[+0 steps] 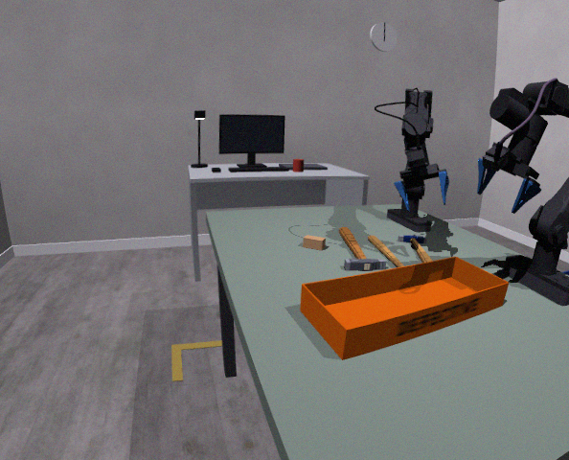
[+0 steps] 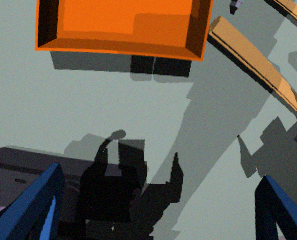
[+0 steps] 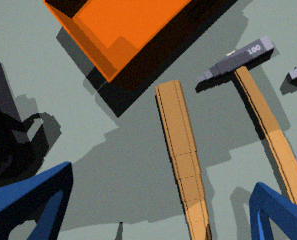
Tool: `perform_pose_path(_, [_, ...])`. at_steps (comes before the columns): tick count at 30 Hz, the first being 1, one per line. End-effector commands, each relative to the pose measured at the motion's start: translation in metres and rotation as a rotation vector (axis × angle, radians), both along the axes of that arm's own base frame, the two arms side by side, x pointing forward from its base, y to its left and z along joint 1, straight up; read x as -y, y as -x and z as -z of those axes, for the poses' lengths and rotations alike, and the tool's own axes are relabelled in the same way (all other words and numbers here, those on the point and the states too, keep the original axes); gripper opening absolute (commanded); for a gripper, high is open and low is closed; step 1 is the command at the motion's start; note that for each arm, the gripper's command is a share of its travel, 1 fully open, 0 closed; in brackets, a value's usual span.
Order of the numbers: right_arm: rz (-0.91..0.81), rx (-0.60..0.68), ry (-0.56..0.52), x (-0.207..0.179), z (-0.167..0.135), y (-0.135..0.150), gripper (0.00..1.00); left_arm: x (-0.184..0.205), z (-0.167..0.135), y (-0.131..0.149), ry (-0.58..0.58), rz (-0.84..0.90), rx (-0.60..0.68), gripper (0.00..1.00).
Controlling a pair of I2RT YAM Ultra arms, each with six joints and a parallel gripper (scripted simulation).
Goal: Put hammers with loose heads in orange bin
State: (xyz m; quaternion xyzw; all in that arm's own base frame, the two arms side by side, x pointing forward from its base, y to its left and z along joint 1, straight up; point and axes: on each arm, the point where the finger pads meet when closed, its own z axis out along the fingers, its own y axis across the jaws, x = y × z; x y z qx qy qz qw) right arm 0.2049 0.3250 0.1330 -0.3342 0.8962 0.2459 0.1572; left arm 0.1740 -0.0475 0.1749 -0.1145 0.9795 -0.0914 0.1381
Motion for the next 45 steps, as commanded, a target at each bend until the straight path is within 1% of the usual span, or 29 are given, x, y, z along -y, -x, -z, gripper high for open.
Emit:
perform_pose_path(1, [0.000,0.011,-0.015,-0.002,-0.006,-0.002,1.00,0.000,-0.001,-0.001,0.001,0.000,0.006,1.00])
perform_pose_path(18, [0.000,0.011,-0.015,-0.002,-0.006,-0.002,1.00,0.000,-0.001,-0.001,0.001,0.000,0.006,1.00])
perform_pose_path(21, [-0.035,0.009,0.053,0.010,0.005,0.005,0.66,0.000,-0.001,-0.001,0.001,0.000,0.006,1.00])
perform_pose_path(23, [-0.109,0.013,0.138,0.027,0.016,0.018,0.43,0.000,-0.001,-0.001,0.001,0.000,0.006,1.00])
perform_pose_path(24, [-0.153,0.014,0.183,0.036,0.021,0.024,0.41,0.000,-0.001,-0.001,0.001,0.000,0.006,1.00])
perform_pose_path(26, [-0.243,0.019,0.259,0.052,0.031,0.036,0.41,0.000,-0.001,-0.001,0.001,0.000,0.006,1.00])
perform_pose_path(32, [-0.451,0.048,0.397,0.083,0.047,0.055,0.41,0.000,-0.001,-0.001,0.001,0.000,0.006,1.00])
perform_pose_path(34, [-0.451,0.048,0.397,0.083,0.047,0.055,0.41,0.000,-0.001,-0.001,0.001,0.000,0.006,1.00])
perform_pose_path(39, [-0.696,0.094,0.492,0.106,0.059,0.070,0.41,0.000,-0.001,-0.001,0.001,0.000,0.006,1.00])
perform_pose_path(45, [-0.952,0.151,0.542,0.121,0.069,0.083,0.41,0.000,-0.001,-0.001,0.001,0.000,0.006,1.00])
